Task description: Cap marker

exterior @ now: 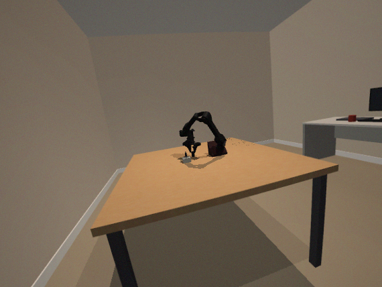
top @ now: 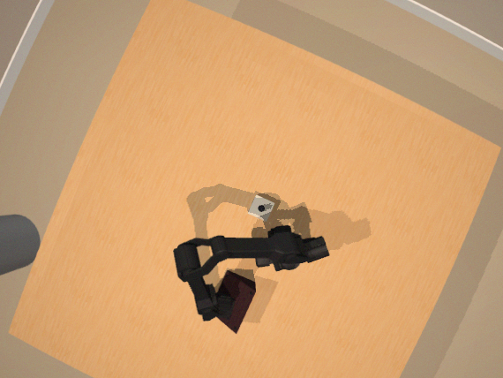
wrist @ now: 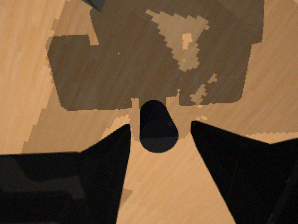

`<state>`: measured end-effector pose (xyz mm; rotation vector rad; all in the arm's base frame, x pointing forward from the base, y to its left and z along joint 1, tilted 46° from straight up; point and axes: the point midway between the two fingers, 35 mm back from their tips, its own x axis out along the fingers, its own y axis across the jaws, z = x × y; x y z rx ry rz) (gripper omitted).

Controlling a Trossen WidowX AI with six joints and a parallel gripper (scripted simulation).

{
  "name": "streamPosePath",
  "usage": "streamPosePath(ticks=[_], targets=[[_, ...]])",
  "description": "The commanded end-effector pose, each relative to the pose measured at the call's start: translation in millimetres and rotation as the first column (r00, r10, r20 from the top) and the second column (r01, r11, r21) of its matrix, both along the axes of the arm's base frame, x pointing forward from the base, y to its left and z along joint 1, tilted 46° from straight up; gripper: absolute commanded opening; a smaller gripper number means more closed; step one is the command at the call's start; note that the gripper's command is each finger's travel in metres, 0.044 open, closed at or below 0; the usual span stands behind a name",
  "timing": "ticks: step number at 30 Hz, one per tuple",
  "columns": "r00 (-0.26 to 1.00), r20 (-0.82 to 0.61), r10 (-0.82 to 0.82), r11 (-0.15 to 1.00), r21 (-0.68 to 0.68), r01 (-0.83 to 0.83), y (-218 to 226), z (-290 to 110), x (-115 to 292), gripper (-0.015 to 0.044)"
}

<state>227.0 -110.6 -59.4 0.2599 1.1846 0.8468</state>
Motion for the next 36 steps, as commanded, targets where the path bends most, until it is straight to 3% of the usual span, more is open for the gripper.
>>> streamPosePath(ticks=[1,12,16,25,28,36], targets=[[1.000,-0.004,-0.003,1.000,0.007,0.003,7,-5,1,0.0243],[1.000,-0.004,-0.003,1.000,0.008,0.003,18,-14,1,0.0243],[1.000,-0.004,-0.003,1.000,0.008,0.003,18,-14,2,0.0138],[1.000,-0.004,-0.003,1.000,0.008,0.003,18,-14,2,0.0078],[1.000,-0.004,-0.003,1.000,0.007,0.003,15,-12,2,0.0000],[1.000,-0.005,-0.004,1.000,0.005,0.004,-2,4,0,0.0000]])
